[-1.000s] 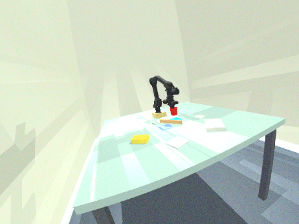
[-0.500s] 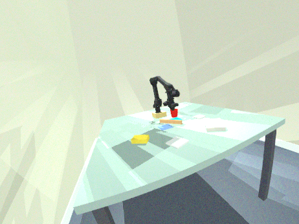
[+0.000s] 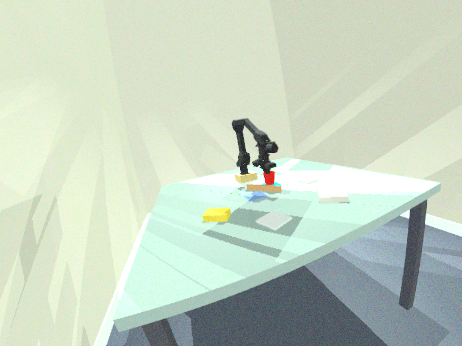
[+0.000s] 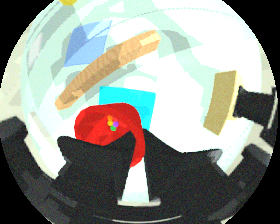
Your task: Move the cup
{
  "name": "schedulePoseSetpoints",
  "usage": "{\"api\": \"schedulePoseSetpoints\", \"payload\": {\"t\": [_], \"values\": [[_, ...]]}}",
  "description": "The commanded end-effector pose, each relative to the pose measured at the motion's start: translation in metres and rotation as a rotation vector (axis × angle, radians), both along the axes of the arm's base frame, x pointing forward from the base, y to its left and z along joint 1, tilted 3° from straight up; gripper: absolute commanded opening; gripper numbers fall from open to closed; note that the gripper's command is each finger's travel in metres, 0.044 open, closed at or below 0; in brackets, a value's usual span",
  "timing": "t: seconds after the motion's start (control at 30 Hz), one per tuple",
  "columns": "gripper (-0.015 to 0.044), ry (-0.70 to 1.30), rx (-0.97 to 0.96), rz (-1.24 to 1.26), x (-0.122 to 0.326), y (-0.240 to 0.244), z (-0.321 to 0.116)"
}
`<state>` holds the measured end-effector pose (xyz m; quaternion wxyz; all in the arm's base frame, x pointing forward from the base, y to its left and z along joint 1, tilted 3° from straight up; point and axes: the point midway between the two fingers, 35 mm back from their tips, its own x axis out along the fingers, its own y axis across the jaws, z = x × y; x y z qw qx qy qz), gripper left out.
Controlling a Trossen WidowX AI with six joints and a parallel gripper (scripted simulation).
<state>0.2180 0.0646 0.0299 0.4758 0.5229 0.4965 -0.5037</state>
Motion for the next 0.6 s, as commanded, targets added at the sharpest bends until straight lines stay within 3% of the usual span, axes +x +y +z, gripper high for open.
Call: {"api": "schedulePoseSetpoints", "payload": {"t": [0.0, 0.57], "values": [[0.0, 0.013, 0.0, -0.003, -0.0023, 0.0001, -0.0055], [0.0, 0.005, -0.001, 0.0, -0.0011, -0.0001, -0.0029]]}}
